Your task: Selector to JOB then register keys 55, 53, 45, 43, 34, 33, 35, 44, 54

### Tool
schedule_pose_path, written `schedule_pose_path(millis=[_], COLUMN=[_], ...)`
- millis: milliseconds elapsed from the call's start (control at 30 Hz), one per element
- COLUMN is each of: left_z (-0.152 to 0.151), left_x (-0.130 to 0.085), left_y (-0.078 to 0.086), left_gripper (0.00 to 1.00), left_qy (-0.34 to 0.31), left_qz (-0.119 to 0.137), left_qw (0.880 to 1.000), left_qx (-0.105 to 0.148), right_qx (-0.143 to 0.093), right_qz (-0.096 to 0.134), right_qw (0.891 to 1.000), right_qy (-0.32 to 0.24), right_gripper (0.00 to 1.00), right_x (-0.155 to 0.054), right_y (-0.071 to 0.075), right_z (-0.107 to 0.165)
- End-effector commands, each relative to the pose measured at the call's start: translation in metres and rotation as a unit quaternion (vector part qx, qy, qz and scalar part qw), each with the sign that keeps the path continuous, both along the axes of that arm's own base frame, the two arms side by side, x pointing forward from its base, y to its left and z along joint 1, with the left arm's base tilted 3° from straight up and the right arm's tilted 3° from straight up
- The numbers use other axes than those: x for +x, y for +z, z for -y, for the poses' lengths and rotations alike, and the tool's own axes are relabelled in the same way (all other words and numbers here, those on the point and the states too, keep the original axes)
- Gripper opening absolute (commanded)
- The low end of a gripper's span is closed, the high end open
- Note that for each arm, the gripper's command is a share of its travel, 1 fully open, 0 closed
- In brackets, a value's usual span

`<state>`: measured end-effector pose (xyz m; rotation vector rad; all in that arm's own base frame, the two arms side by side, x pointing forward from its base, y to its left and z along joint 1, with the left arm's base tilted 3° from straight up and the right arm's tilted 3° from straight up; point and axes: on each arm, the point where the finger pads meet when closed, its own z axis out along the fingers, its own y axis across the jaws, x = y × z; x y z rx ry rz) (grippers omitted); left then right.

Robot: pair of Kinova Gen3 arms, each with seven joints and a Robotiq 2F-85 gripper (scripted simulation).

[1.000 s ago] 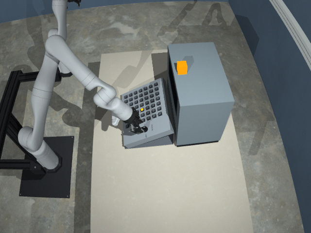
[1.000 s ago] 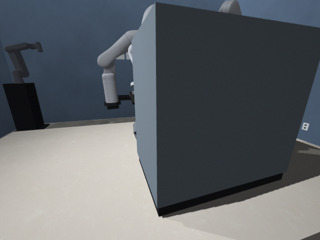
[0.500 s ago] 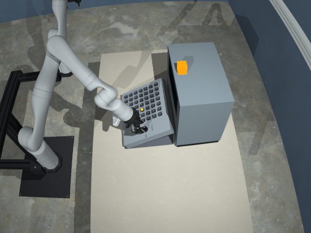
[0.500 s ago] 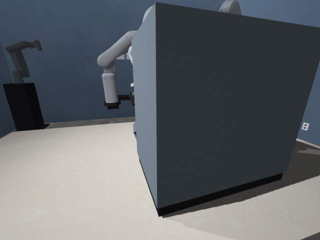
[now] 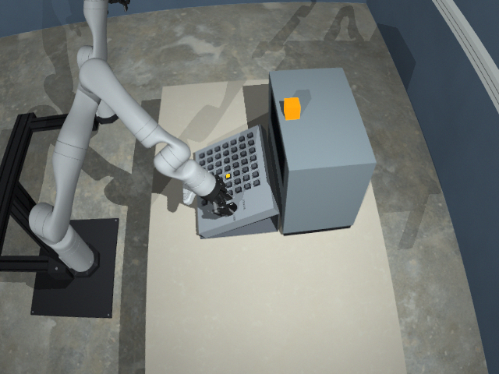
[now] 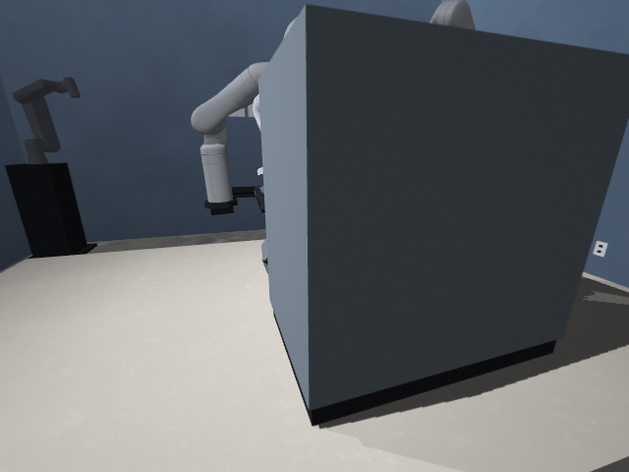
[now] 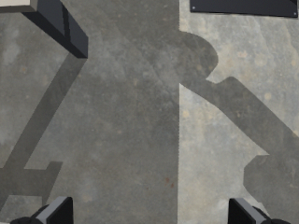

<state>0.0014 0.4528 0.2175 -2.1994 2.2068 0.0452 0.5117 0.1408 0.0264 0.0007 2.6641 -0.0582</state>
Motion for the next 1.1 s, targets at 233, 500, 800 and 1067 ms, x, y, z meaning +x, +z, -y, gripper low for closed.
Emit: schedule_pose_path(millis=[233,500,800,1067], left_z=[-0.0003,-0.0003,-0.0003,-0.0003], left_x=[-0.0001,-0.0001,-0.0001,-0.0001], left_y=[0.0007,0.0007,0.0007,0.0007], left_gripper=[1.000,1.000,1.000,1.000], left_qy=[0.000,0.000,0.000,0.000], left_qz=[0.000,0.000,0.000,0.000], left_qw=[1.000,1.000,1.000,1.000], left_qx=[0.001,0.001,0.001,0.001], right_qx=[0.000,0.000,0.000,0.000], right_qz=[0.001,0.001,0.001,0.001], right_qw=[1.000,1.000,1.000,1.000], right_qy=[0.000,0.000,0.000,0.000], right_gripper=[0.599,0.599,0.599,0.599], right_x=[0.0025,0.0026,0.0026,0.0026], right_y=[-0.0033,-0.0035,-0.0035,-0.0035], right_z=[0.0000,0.0000,0.0000,0.0000])
